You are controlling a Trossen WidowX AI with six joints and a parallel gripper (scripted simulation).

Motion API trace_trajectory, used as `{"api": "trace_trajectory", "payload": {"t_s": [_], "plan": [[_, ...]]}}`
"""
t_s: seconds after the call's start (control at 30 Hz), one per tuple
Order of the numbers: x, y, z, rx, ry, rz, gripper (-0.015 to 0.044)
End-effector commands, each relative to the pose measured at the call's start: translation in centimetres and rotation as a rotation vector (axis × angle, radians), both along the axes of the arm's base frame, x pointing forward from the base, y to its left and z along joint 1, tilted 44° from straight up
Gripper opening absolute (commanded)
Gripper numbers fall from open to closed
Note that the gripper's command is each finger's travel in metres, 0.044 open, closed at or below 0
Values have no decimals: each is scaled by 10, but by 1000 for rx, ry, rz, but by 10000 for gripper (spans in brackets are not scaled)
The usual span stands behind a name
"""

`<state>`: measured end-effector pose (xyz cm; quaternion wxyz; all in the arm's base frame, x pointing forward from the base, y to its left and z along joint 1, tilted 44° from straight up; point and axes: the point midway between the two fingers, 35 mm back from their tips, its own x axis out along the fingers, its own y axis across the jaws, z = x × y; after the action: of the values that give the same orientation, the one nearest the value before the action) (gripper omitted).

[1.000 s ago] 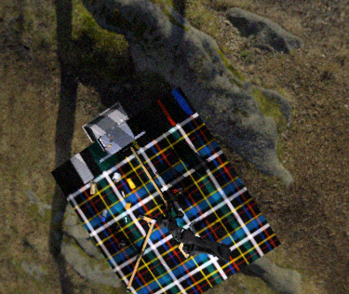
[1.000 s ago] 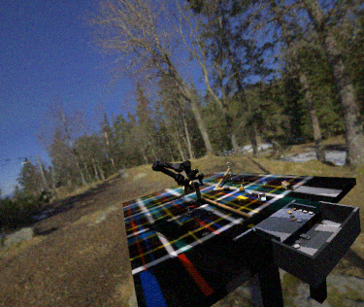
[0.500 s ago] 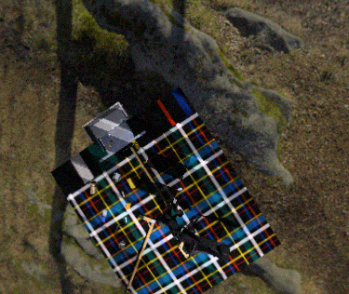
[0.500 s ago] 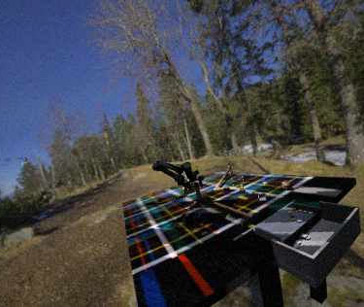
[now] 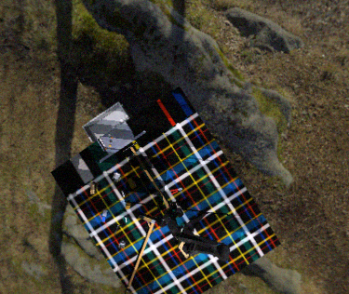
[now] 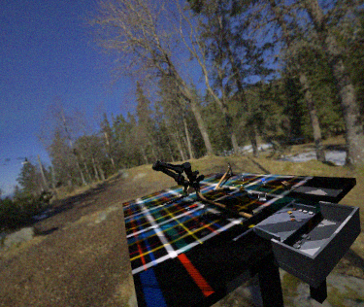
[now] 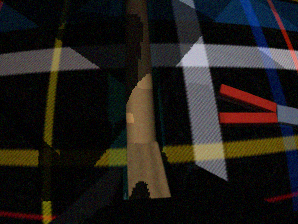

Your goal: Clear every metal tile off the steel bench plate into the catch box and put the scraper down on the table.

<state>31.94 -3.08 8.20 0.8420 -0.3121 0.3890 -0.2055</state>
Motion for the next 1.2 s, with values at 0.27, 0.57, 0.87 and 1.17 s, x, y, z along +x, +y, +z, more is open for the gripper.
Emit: {"api": "trace_trajectory", "payload": {"t_s": [0.27, 0.57, 0.87, 1.17], "plan": [[0, 2, 0, -4, 1, -2, 0], [2, 10, -7, 1, 4, -2, 0], [3, 19, -15, 4, 8, -3, 0], [3, 28, -23, 7, 10, -3, 0]]}}
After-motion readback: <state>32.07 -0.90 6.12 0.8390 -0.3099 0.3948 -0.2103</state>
